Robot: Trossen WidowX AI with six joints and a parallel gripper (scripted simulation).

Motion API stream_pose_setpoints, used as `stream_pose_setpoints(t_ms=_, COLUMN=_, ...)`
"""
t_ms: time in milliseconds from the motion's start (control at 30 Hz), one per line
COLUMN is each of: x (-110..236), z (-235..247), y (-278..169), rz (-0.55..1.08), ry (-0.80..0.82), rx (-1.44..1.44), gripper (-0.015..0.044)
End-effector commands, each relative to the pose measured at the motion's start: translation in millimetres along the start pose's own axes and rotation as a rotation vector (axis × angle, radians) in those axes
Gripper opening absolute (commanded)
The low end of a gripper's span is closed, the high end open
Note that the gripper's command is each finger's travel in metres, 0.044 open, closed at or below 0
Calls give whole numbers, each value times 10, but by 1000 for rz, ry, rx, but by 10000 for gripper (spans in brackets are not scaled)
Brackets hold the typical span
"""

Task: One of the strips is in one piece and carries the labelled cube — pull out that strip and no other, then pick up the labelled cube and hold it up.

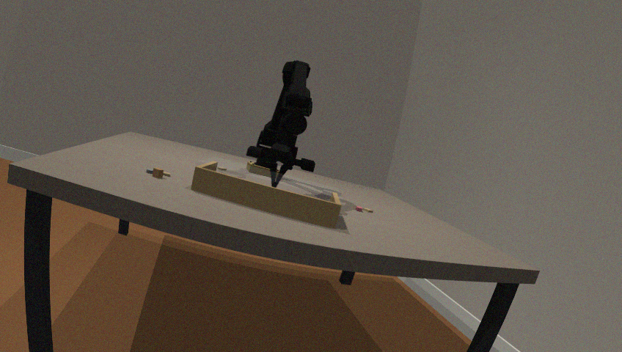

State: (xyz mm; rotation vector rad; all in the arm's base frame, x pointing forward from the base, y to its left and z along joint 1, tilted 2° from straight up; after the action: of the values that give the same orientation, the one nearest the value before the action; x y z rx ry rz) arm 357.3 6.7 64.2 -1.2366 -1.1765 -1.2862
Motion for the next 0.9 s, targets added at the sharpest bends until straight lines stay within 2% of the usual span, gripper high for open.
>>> stream_pose_setpoints(t_ms=0, x=-33, z=4, y=-78, rz=15, ry=-1, rx=-5, gripper=0)
stream_pose_setpoints(t_ms=867, x=-46, z=52, y=-477, rz=18, ry=-1, rx=-5, gripper=0)
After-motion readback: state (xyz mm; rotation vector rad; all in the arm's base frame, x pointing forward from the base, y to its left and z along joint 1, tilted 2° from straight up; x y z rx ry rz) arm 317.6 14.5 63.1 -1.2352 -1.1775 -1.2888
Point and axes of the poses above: the point midway between the two fingers, 35 mm back from their tips, its own x axis back along the fingers, its own z axis across the jaws, y = z × x, the point moved 5 cm from there along x, back along the fingers, and after that the axes turned 7 degrees about x, right-handed, at the moved point
